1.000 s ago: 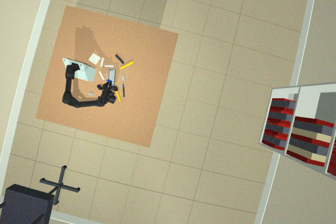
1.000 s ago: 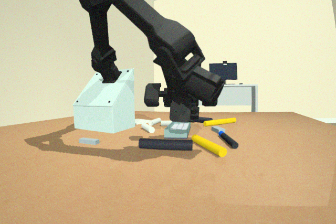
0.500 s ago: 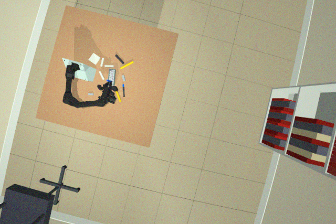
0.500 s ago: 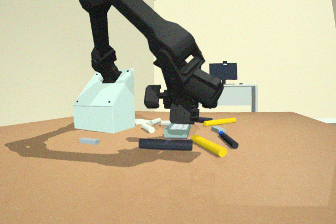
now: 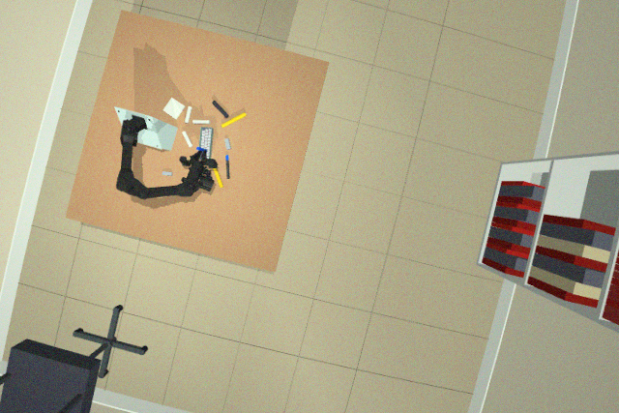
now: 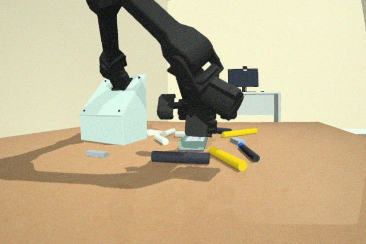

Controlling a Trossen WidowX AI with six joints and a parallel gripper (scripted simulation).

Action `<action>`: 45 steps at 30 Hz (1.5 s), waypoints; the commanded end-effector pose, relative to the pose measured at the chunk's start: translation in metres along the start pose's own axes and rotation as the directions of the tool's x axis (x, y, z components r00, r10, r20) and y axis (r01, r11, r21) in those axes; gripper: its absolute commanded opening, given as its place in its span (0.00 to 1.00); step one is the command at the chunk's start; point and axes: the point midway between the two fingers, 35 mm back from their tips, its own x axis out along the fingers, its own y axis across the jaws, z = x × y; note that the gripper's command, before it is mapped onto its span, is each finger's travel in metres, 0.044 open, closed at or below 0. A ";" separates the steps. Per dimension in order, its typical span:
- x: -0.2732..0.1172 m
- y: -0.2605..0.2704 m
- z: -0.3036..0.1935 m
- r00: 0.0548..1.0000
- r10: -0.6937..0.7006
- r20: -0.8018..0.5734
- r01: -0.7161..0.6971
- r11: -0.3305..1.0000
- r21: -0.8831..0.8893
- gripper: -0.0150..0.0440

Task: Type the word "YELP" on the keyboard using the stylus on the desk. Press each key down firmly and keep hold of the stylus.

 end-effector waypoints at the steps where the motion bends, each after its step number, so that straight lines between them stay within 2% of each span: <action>1: 0.002 0.000 0.003 1.000 -0.002 0.003 0.002 1.000 -0.001 0.39; 26: 0.003 0.000 0.006 1.000 -0.002 0.003 0.002 1.000 -0.001 0.39; 35: -0.015 0.000 -0.025 1.000 -0.001 0.002 0.001 1.000 -0.001 0.39; 45: -0.015 0.001 -0.024 1.000 0.000 0.007 0.001 1.000 -0.008 0.39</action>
